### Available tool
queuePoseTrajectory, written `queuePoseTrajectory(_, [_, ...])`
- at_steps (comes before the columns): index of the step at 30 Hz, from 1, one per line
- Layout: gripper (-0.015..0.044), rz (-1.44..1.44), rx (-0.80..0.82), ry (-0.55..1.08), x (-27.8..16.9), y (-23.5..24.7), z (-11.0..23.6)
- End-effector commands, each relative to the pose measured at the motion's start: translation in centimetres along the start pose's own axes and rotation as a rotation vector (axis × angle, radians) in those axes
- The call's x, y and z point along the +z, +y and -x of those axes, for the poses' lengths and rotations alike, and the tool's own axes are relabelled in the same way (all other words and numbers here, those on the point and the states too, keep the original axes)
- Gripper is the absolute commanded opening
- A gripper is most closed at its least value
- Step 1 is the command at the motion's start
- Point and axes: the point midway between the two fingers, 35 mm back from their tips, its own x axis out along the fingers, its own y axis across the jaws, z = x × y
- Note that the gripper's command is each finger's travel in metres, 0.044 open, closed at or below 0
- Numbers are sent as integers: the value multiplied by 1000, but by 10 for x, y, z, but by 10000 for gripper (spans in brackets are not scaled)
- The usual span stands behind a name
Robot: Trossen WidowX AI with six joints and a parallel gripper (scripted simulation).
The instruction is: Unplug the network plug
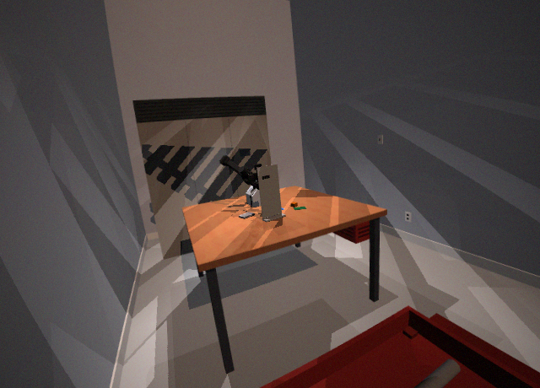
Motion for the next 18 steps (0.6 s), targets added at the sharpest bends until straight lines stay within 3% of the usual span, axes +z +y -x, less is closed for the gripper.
queuePoseTrajectory(1, [10,-5,-3,-2,0,-1,-1])
queuePoseTrajectory(18, [0,-5,-3,-1,-1,0,5])
